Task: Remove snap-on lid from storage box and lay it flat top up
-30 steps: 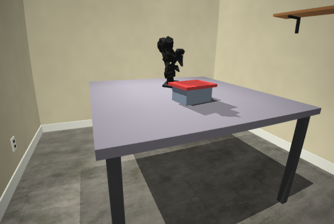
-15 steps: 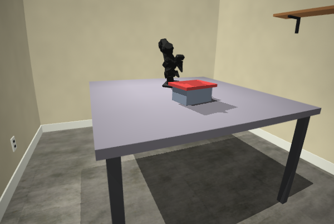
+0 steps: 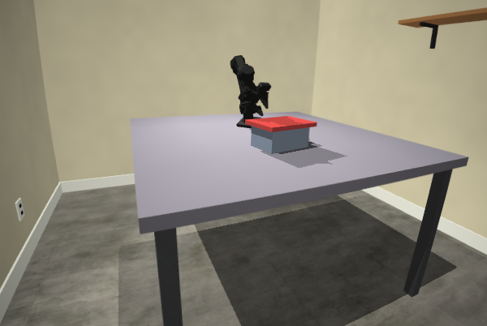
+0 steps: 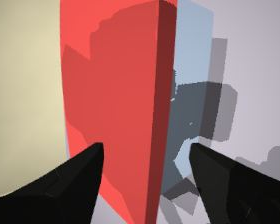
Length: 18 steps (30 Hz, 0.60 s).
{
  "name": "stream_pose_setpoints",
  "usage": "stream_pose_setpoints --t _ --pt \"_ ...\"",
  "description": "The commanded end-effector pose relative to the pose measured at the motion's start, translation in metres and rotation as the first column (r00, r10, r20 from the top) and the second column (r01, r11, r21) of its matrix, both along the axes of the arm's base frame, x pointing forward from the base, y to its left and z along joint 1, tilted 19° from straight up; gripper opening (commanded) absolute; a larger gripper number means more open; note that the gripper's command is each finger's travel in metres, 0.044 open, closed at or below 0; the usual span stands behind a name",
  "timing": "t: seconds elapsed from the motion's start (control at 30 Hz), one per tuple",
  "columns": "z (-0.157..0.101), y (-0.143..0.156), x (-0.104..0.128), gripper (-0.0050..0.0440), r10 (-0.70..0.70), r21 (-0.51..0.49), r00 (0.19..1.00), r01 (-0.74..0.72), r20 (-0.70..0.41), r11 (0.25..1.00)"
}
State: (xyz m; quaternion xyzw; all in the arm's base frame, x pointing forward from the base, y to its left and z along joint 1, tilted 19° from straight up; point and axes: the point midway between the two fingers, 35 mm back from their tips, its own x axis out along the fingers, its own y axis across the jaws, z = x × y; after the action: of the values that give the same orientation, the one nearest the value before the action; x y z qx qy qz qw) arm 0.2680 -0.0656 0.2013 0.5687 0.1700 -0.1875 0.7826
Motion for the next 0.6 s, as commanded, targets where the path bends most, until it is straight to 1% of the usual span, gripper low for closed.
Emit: stream_pose_setpoints --t 0.0,0.57 --pt "-0.006 -0.001 0.007 0.0235 -0.003 0.007 1.000 0.003 -0.007 1.000" --pt "-0.018 -0.003 0.028 0.0235 -0.003 0.007 1.000 0.003 -0.007 1.000"
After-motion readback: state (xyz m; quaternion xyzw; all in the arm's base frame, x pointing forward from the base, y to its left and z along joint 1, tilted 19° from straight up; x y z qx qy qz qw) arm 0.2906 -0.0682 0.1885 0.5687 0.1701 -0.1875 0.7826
